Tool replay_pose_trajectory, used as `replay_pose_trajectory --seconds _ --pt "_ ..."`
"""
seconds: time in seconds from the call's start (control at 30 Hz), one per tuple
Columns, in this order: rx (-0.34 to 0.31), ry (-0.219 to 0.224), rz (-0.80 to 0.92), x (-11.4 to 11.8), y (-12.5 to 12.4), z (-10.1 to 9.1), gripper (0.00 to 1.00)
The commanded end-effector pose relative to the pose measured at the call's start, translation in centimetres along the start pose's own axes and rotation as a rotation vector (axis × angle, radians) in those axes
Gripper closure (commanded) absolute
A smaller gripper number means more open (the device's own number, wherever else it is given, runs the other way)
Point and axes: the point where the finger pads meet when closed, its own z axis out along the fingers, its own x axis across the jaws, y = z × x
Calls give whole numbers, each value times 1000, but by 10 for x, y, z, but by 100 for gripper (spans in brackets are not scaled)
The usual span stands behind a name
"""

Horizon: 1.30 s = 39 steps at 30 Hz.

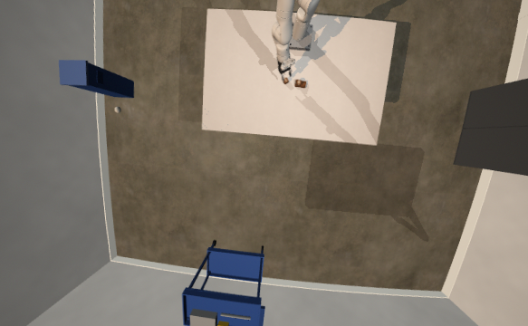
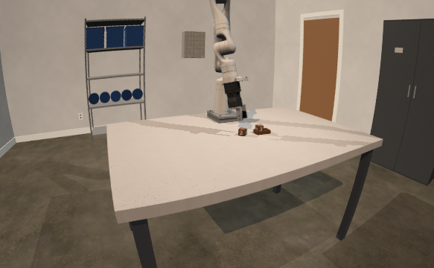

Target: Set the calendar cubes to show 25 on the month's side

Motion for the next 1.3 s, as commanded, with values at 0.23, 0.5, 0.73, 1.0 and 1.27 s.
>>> replay_pose_trajectory --seconds 0.23,0.5,0.73,1.0,1.27 --pt "-63 -14 -20 -5 -6 3 0" --pt "-114 -14 -20 -5 -6 4 0" --pt "-168 -5 -19 -3 -6 2 0" --pt "-202 7 -17 -1 -6 0 0" --pt "-223 16 -16 0 -7 -2 0"
